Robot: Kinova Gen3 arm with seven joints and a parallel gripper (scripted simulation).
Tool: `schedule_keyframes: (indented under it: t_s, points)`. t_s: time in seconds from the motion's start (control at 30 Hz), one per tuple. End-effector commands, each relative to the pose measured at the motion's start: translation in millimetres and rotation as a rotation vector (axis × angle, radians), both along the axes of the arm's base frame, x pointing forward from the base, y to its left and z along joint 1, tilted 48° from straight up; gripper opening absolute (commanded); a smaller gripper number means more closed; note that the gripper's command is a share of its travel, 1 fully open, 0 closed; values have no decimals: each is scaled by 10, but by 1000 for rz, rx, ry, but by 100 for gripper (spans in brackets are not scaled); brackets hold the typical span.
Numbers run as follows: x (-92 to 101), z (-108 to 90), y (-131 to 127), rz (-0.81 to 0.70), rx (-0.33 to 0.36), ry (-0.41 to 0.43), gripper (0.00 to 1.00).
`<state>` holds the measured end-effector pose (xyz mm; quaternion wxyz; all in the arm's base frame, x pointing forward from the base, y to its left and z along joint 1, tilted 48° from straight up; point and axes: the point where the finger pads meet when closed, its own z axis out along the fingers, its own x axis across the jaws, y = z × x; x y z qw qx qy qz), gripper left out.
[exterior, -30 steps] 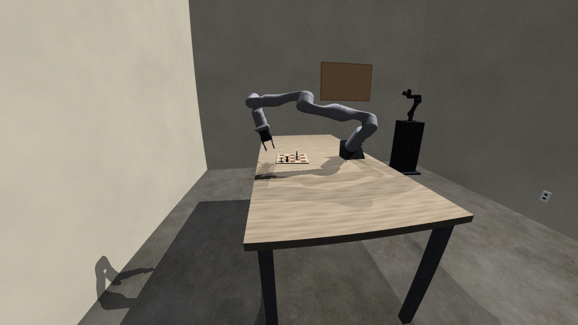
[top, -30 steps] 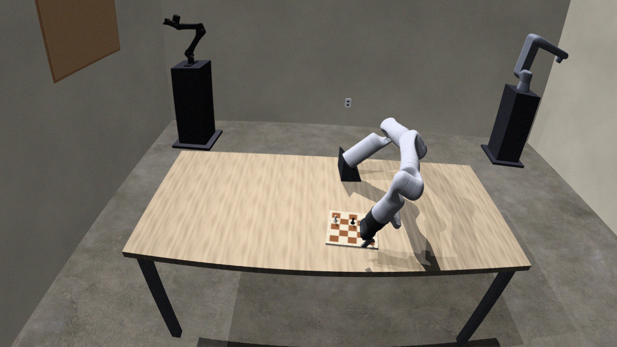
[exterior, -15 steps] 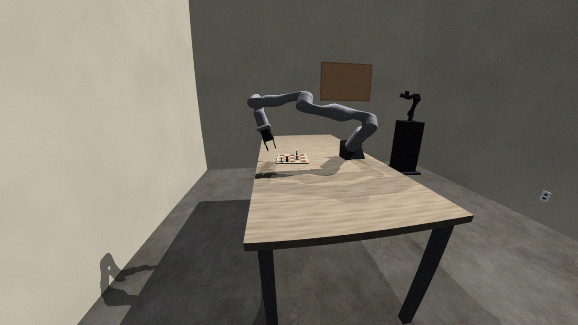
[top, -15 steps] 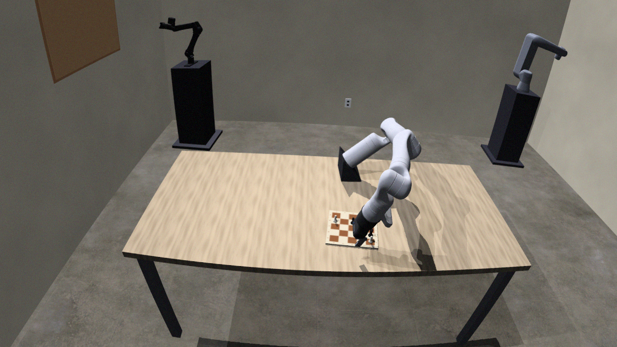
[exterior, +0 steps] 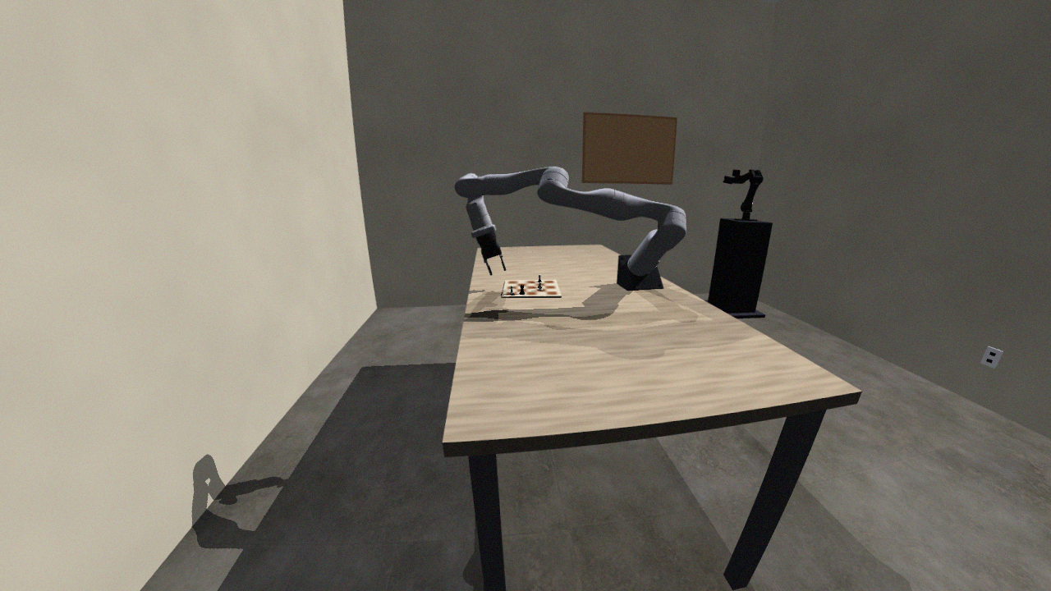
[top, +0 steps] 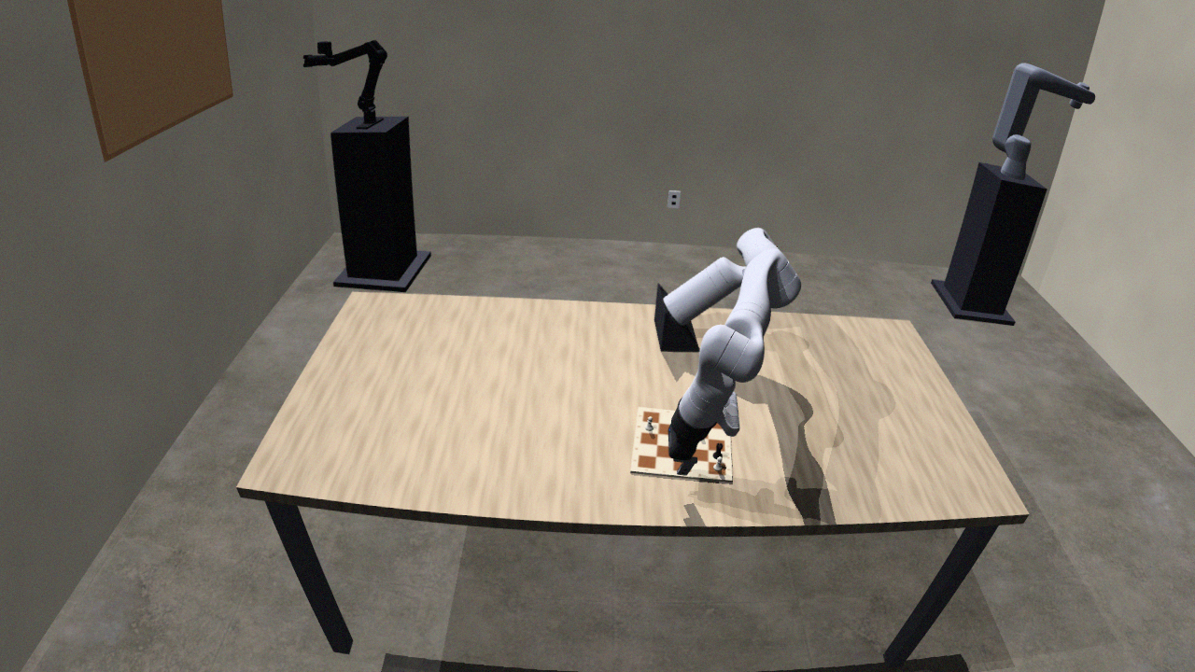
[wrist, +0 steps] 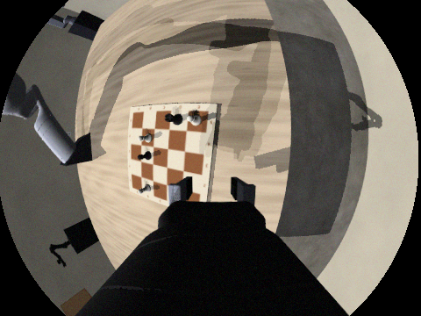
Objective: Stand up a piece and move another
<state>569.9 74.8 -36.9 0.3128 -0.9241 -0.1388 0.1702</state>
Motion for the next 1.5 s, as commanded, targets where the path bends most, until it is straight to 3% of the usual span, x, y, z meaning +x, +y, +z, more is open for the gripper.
schedule_keyframes:
  t_s: [0.0, 0.2, 0.23, 0.53, 0.57, 0.87, 0.9, 1.2, 1.23, 1.47]
  points:
    - [-47, -95, -103, -18, 5, 18, 100]
    - [-47, -95, -103, -18, 5, 18, 100]
    - [-146, -229, -185, -35, 54, 40, 100]
    - [-146, -229, -185, -35, 54, 40, 100]
    - [-243, -353, -260, -54, 103, 58, 100]
    - [-243, -353, -260, -54, 103, 58, 100]
    - [-338, -466, -329, -74, 152, 73, 100]
    - [-338, -466, -329, -74, 152, 73, 100]
    - [-431, -571, -393, -95, 200, 85, 100]
    - [-431, -571, -393, -95, 200, 85, 100]
